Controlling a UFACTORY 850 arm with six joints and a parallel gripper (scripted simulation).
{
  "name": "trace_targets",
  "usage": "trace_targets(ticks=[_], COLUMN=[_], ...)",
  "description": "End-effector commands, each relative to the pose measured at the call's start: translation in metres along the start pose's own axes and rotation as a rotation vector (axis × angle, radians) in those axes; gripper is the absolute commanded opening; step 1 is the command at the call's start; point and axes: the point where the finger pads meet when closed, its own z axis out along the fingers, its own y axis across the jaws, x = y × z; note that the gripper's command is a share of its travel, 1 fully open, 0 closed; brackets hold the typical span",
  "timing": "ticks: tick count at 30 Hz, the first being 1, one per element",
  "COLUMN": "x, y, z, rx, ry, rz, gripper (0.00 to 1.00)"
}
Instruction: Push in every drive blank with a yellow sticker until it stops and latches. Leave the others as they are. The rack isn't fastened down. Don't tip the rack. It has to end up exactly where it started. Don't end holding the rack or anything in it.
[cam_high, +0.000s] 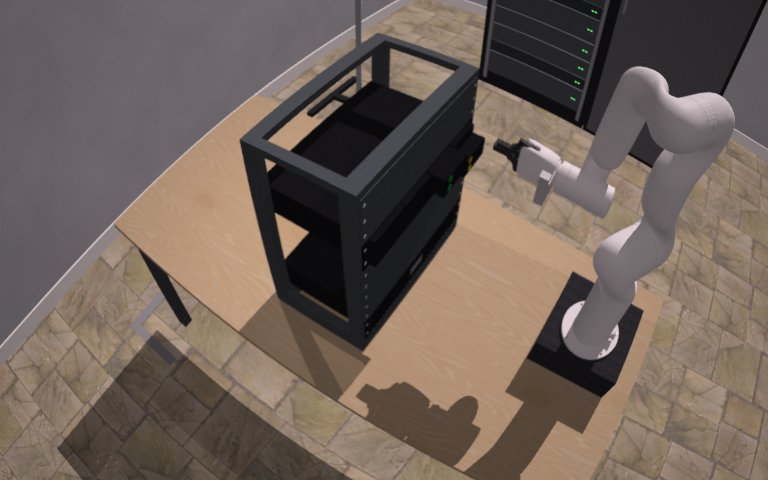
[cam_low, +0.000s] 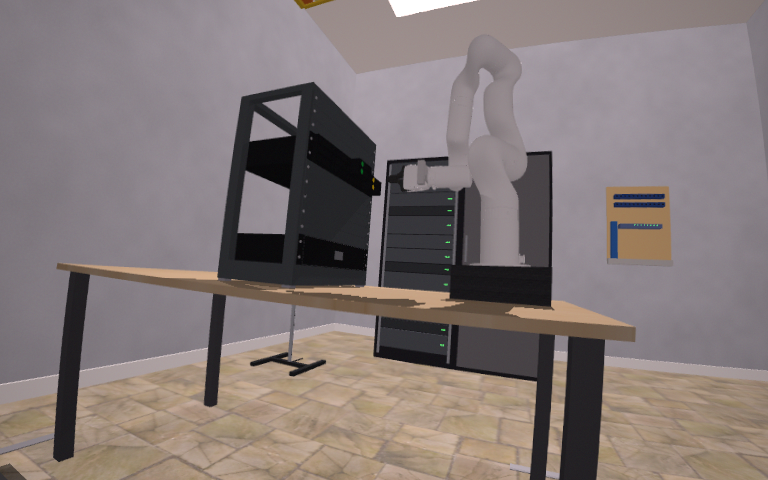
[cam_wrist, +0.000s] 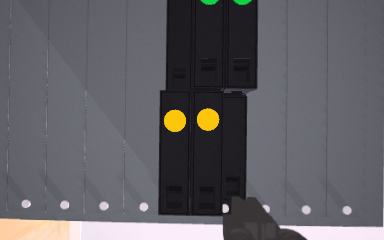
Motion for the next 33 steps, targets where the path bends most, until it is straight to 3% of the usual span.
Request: trace_targets(ticks=[1,15,33], x=[0.000,0.002,0.039], y=[0.001,-0.002,-0.050], z=[0.000,-0.001,-0.026], rx=[-0.002,-0.002,-0.002], ry=[0.000,0.000,0.000], rz=[-0.001,-0.001,-0.001], gripper=[0.00,0.00,0.00])
